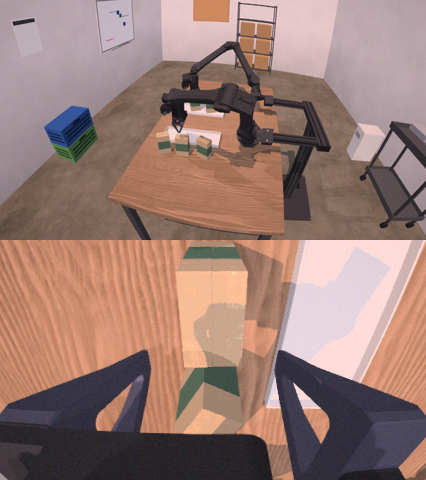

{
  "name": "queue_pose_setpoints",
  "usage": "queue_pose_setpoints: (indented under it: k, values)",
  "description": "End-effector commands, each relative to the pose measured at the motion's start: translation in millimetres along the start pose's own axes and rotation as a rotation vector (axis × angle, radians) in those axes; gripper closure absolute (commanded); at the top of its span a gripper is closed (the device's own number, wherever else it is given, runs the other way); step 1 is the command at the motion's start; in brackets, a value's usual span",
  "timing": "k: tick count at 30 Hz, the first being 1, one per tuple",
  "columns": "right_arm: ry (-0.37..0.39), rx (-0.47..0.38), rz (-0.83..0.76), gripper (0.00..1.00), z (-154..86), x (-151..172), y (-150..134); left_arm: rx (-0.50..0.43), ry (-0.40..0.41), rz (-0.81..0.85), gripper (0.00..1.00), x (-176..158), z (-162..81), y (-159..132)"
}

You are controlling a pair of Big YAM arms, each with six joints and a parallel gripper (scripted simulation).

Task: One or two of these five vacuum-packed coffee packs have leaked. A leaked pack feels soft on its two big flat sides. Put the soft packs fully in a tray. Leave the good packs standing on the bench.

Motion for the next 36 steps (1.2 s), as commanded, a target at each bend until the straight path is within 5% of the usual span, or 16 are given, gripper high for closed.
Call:
queue_pose_setpoints:
  k: [1,20,21,36]
  values:
    - [-0.004,-0.019,0.013,0.77,-1.5,-6.4,7.8,-0.013,-0.002,-0.024,0.24,2.1,-5.9,6.7]
    - [-0.003,-0.023,0.013,0.77,-4.3,-4.3,9.0,-0.013,-0.002,-0.024,0.24,2.1,-5.9,6.7]
    - [-0.003,-0.023,0.013,0.24,-4.3,-4.3,9.0,-0.013,-0.002,-0.024,0.24,2.1,-5.9,6.7]
    - [-0.003,-0.023,0.013,0.24,-4.3,-4.3,9.0,-0.013,-0.002,-0.024,0.24,2.1,-5.9,6.7]
Point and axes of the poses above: on each arm, the point where the finger pads meet when closed, its own z axis out along the fingers, its own x axis across the jaws, y = z × x, the point moved 3 cm from there along -z, back along the fingers, and after that the axes turned 7 degrees about z, right-handed, at the moved point
